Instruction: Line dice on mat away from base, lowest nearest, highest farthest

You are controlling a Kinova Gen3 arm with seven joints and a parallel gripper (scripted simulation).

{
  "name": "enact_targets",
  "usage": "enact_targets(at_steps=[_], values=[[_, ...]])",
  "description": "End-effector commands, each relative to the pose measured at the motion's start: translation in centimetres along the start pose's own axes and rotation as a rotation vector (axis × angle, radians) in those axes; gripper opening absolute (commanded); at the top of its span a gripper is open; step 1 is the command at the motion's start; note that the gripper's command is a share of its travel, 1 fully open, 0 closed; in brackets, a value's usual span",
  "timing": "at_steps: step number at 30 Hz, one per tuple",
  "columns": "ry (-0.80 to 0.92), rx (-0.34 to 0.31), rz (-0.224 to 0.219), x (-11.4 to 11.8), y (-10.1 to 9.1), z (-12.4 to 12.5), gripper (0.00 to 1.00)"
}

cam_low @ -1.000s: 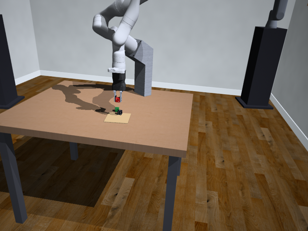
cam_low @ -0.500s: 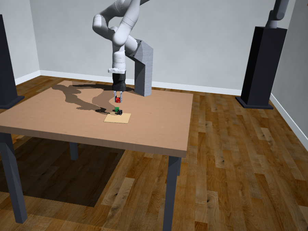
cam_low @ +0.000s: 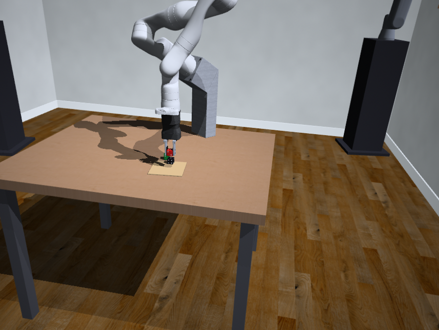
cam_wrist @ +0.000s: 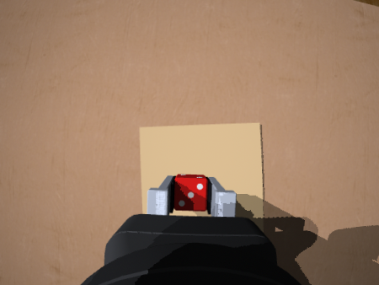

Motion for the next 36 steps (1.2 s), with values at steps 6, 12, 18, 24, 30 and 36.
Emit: enact_targets(at_steps=[6,12,18,24,30,36], values=[[-0.004,-0.020,-0.023,0.8,4.2,-0.7,0.49],[-0.004,-0.020,-0.023,0.9,5.3,-0.8,0.49],[-0.004,-0.020,-0.023,0.9,5.6,-0.8,0.49],[-0.004,-0.020,-0.023,0.9,5.6,-0.8,0.49],[-0.004,-0.020,-0.023,0.9,5.6,-0.8,0.49],[-0.004,-0.020,-0.023,0.9,5.6,-0.8,0.49]])
Point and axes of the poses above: the point where the finger pads meet when closed, its own y axis out along the fingers, its own x axis across the jaws, z = x × y, the point moved 9 cm from there along -y, back along the fingers, and after that the axes turned 11 degrees about -y, right-handed, at the moved point
